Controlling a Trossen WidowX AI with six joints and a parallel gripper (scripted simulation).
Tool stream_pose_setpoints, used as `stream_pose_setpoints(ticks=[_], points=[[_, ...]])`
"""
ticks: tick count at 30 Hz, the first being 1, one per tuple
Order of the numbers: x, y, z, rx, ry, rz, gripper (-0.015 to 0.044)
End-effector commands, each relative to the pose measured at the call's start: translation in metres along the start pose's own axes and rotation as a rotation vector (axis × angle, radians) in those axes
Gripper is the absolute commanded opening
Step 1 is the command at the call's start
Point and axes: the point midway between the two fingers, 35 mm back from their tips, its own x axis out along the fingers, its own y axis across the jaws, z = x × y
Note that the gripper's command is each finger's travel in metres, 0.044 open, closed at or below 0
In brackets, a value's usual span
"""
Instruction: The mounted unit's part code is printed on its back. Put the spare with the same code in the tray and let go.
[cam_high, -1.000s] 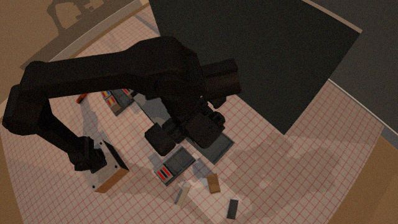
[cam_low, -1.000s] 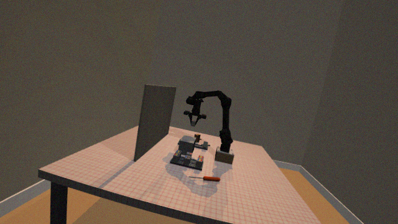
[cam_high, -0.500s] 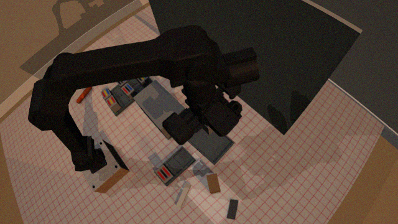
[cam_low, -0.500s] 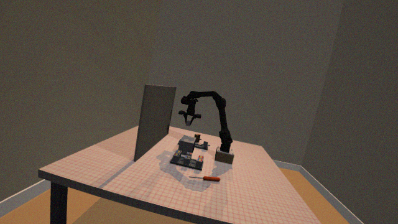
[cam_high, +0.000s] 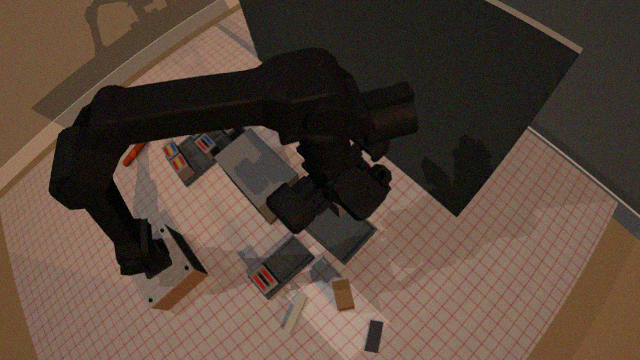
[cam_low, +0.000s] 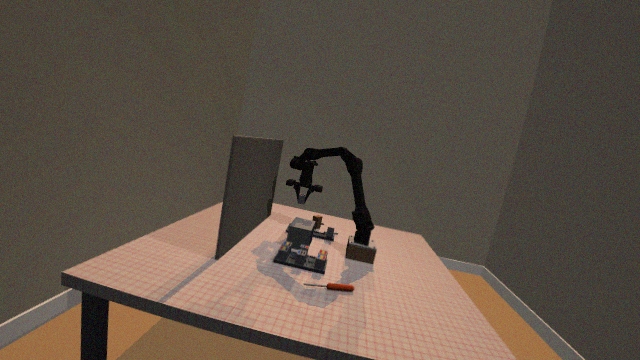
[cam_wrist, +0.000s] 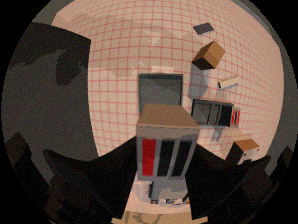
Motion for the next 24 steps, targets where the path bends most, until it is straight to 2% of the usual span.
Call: stream_pose_setpoints(ticks=[1,24], points=[[0.005,0.000,0.000,0.004,0.000,-0.006,0.0000],[0.026,0.003,0.001,0.004,0.000,-0.005,0.0000]])
